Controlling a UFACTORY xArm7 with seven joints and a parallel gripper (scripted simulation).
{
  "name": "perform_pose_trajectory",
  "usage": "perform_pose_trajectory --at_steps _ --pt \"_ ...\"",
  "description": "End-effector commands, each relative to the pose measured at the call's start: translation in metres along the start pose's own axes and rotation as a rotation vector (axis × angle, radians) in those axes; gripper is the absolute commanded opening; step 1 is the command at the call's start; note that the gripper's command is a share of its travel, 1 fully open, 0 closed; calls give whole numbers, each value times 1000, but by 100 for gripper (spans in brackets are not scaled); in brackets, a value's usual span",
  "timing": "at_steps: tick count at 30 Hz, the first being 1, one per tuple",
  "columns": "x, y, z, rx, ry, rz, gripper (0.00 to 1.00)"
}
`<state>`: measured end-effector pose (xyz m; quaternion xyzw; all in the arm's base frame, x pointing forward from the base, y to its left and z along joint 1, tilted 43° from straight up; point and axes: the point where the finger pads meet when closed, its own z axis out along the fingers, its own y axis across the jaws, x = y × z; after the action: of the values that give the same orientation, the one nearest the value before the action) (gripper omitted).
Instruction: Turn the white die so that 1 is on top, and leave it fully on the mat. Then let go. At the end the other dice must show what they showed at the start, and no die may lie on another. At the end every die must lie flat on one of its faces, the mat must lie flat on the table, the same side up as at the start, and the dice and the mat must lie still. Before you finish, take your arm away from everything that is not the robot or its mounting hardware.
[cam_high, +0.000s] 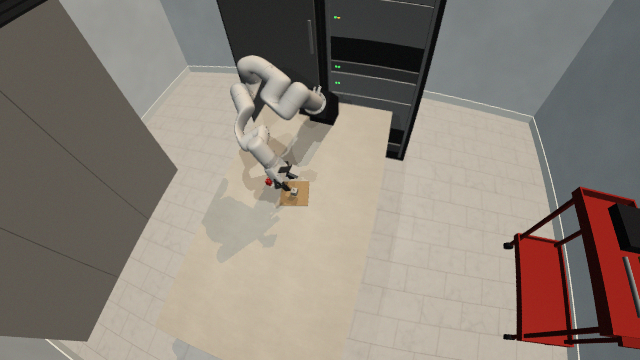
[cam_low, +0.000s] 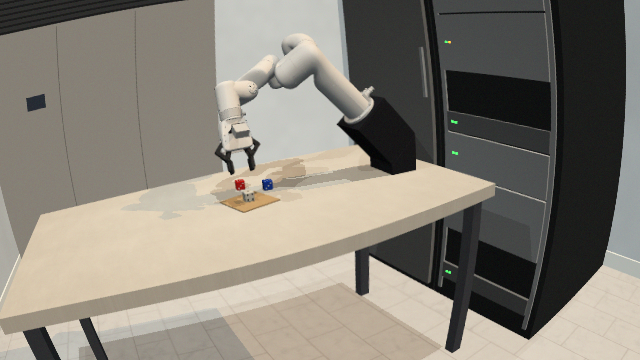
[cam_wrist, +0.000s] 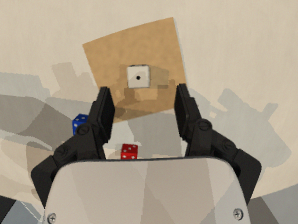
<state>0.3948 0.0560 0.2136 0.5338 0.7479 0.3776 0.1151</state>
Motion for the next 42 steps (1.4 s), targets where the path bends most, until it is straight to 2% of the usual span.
perform_pose_trajectory --at_steps 1,5,16,23,25,33,42 --pt "3 0 0 2 -103 0 69" --pt "6 -5 5 10 -149 1 69" --pt "7 -4 4 8 -172 0 69" --pt "8 3 -2 -5 -265 -3 69" --pt "8 3 -2 -5 -265 -3 69" --pt "11 -1 3 2 -381 -3 69" --pt "12 -6 7 12 -415 0 69"
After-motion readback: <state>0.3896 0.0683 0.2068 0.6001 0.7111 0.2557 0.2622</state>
